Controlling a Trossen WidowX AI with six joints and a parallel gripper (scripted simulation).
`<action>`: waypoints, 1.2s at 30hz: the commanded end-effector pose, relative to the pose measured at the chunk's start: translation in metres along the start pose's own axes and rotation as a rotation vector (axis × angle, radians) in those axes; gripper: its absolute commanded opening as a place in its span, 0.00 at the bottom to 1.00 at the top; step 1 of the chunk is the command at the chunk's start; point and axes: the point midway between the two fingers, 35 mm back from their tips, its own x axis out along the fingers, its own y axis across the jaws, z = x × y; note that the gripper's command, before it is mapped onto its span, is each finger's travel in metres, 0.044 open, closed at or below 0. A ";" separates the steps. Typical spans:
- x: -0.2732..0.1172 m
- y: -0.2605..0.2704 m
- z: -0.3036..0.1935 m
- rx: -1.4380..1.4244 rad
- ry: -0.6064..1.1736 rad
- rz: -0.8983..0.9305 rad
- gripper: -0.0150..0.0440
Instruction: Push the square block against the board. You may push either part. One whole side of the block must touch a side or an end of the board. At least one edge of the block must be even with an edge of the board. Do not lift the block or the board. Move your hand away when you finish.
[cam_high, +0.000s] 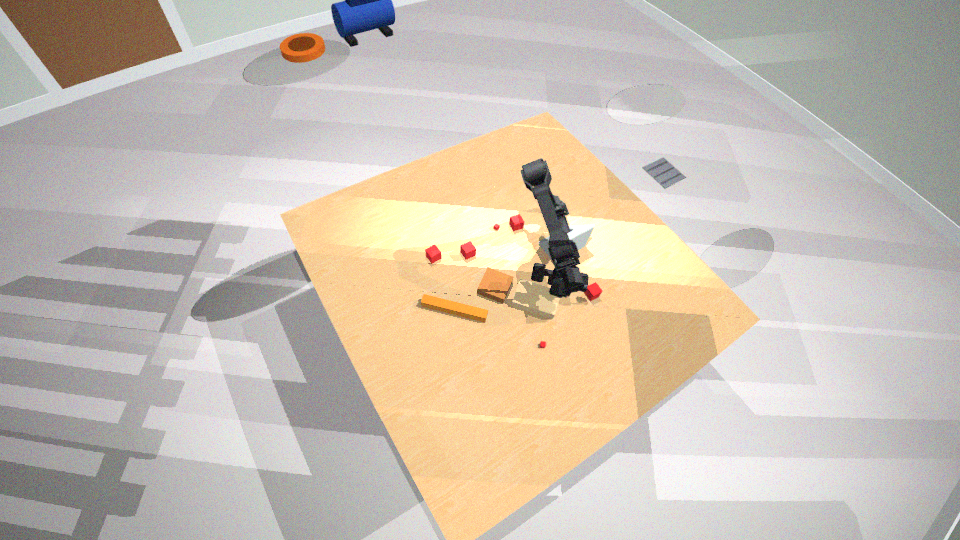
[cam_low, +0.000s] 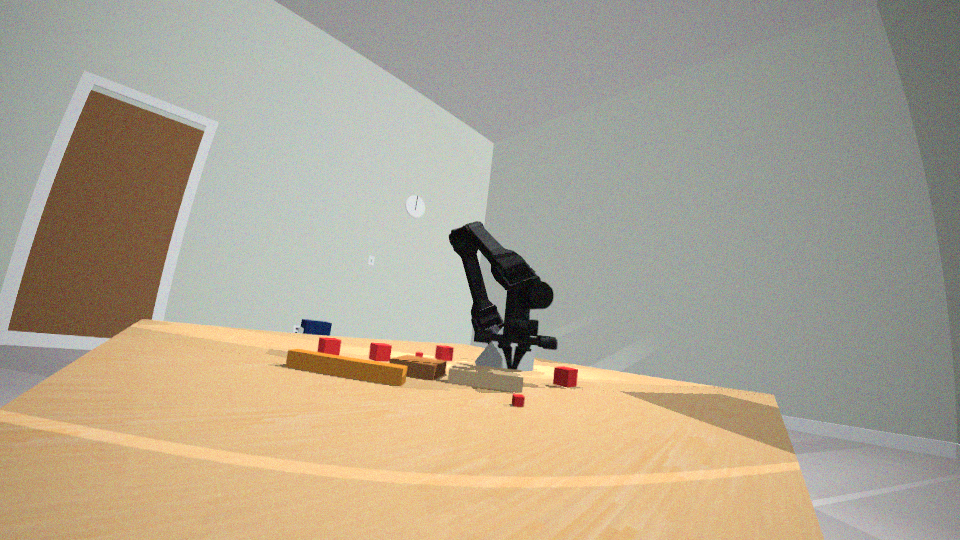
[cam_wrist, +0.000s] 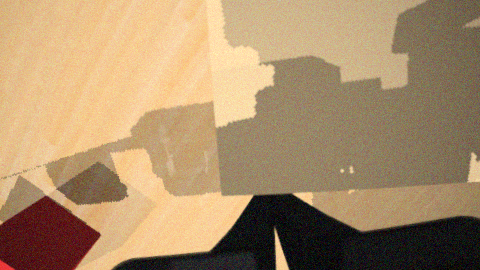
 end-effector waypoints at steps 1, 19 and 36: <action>0.001 0.000 0.005 -0.002 0.000 -0.006 0.25; 0.001 -0.001 0.015 -0.002 0.000 -0.006 0.25; 0.002 0.000 -0.011 -0.002 0.001 -0.006 0.25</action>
